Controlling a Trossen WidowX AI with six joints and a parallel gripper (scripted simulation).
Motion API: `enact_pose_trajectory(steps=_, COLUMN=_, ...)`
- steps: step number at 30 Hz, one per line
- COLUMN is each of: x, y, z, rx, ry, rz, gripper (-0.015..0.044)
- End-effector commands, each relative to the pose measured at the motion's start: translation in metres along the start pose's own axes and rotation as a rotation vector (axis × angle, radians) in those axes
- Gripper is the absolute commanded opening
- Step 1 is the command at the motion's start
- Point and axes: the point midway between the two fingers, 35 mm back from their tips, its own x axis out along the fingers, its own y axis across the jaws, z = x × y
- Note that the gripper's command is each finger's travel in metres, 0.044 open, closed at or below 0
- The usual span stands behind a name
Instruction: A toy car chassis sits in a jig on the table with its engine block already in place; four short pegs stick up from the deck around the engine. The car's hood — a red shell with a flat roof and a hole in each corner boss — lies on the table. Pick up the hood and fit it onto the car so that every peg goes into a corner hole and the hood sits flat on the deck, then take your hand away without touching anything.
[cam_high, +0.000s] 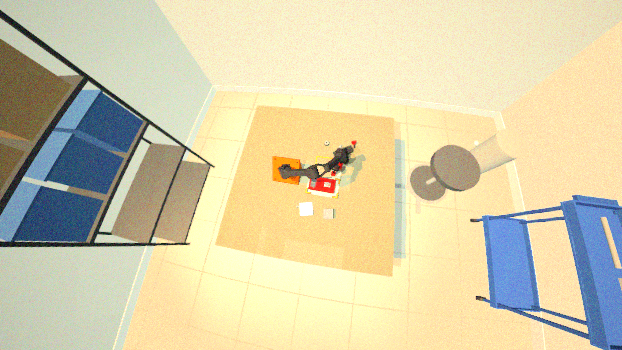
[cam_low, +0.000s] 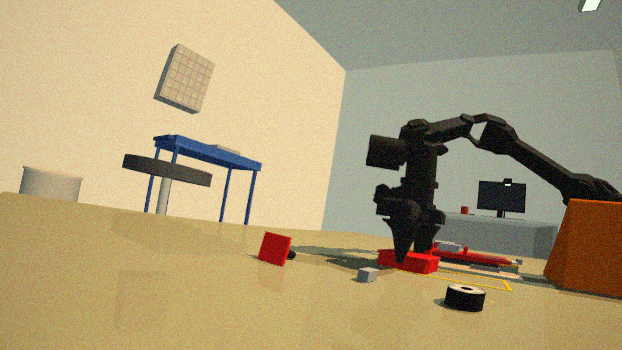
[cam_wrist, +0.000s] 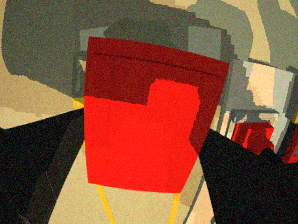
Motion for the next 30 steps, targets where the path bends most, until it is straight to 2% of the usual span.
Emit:
enact_pose_trajectory(steps=1, x=-0.004, y=0.0, z=0.001, rx=0.003, ry=-0.001, rz=0.002, gripper=0.0091)
enact_pose_trajectory(steps=5, x=-0.011, y=0.0, z=0.0, rx=0.003, ry=-0.001, rz=0.002, gripper=0.0)
enact_pose_trajectory(steps=30, x=-0.074, y=0.001, z=0.0, rx=0.003, ry=0.0, rz=0.005, gripper=0.0)
